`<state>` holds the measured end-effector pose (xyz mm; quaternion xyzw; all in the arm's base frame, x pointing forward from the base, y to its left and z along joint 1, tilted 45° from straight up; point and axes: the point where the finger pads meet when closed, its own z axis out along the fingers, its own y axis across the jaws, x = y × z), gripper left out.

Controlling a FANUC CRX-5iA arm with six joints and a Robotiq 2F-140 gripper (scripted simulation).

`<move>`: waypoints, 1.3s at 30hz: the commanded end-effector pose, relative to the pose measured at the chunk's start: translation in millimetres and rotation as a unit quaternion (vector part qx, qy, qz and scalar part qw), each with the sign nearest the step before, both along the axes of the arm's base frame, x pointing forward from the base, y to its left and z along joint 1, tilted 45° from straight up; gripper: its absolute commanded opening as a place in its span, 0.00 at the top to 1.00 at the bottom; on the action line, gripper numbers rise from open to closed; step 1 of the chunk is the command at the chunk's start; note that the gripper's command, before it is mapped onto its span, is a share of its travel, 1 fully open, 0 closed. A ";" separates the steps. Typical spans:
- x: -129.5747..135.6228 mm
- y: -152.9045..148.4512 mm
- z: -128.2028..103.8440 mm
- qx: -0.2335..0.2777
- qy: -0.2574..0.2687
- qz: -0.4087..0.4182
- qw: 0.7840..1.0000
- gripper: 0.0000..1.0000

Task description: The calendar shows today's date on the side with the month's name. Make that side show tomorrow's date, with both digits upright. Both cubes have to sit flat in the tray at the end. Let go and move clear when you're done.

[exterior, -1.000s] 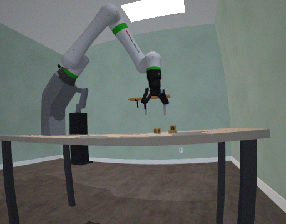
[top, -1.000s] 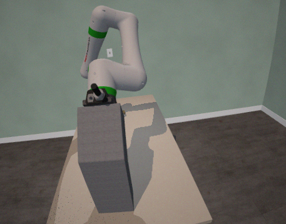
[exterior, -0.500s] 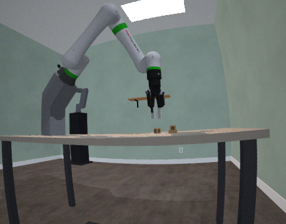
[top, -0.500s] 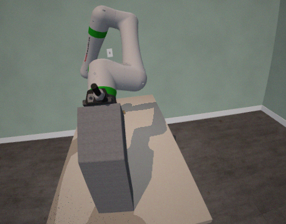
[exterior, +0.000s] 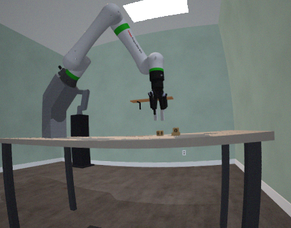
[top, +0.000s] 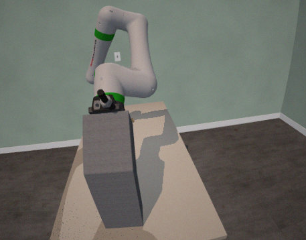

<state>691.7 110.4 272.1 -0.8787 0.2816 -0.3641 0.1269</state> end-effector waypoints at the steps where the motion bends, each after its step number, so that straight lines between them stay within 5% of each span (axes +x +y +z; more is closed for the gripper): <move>1: 0.0 0.1 0.2 0.000 0.000 0.000 1.000 0.64; 39: 18.7 0.6 -18.0 0.000 0.000 0.000 1.000 0.64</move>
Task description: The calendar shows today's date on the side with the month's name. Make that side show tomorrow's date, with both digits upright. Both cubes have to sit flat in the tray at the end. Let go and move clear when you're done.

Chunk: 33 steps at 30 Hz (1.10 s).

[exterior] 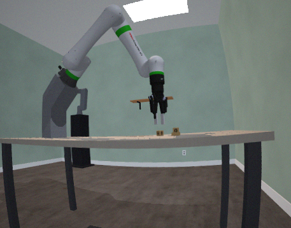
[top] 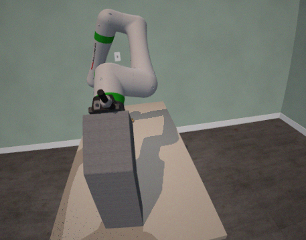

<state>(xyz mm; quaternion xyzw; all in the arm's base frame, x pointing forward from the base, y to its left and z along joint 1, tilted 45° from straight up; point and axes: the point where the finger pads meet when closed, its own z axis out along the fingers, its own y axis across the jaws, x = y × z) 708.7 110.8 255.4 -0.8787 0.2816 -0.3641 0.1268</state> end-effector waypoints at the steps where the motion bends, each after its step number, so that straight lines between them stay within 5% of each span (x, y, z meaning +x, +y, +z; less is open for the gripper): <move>1: 2.8 0.2 -2.4 0.000 0.000 0.000 1.000 0.64; 33: 19.9 0.6 -19.2 0.000 0.000 0.000 1.000 0.64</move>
